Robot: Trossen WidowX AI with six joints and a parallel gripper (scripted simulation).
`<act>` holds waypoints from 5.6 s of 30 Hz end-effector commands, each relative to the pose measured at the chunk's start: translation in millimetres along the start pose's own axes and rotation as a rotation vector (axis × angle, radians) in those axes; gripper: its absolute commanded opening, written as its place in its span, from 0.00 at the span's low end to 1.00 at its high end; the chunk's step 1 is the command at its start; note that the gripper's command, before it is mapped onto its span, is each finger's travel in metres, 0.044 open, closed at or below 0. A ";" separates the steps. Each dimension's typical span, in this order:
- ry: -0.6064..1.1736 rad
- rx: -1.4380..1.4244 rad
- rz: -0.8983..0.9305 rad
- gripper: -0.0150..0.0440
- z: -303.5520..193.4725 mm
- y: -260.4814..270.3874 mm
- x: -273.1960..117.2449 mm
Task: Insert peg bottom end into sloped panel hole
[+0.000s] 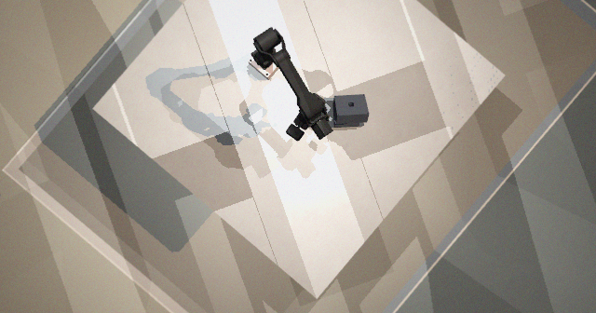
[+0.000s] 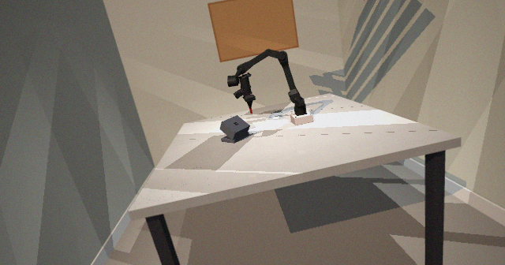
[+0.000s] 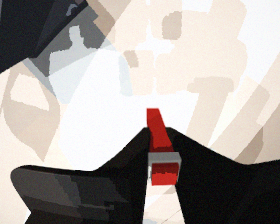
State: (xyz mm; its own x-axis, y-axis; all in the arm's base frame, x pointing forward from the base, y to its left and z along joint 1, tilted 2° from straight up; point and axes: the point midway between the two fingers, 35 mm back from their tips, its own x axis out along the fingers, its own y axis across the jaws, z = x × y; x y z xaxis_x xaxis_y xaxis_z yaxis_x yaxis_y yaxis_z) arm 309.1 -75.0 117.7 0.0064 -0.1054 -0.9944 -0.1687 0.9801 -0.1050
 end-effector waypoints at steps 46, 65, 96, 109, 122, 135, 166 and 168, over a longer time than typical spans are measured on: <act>-0.036 -0.182 -0.136 0.25 35.6 51.3 -24.9; -0.057 -0.251 -0.186 0.25 45.9 74.6 -34.7; -0.104 -0.361 -0.264 0.25 58.7 115.5 -51.6; -0.128 -0.406 -0.296 0.25 62.4 133.7 -59.1; -0.155 -0.450 -0.326 0.25 64.9 152.3 -66.7; -0.184 -0.494 -0.356 0.25 66.3 171.3 -74.5; -0.262 -0.594 -0.421 0.25 64.6 218.0 -93.8; -0.262 -0.594 -0.421 0.25 65.0 218.0 -93.0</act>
State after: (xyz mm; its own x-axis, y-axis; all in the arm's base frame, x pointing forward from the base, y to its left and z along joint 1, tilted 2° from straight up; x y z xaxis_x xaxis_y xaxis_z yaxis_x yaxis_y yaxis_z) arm 334.7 157.1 183.9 0.3960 -0.3338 -0.8554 -0.6058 0.6051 -0.5166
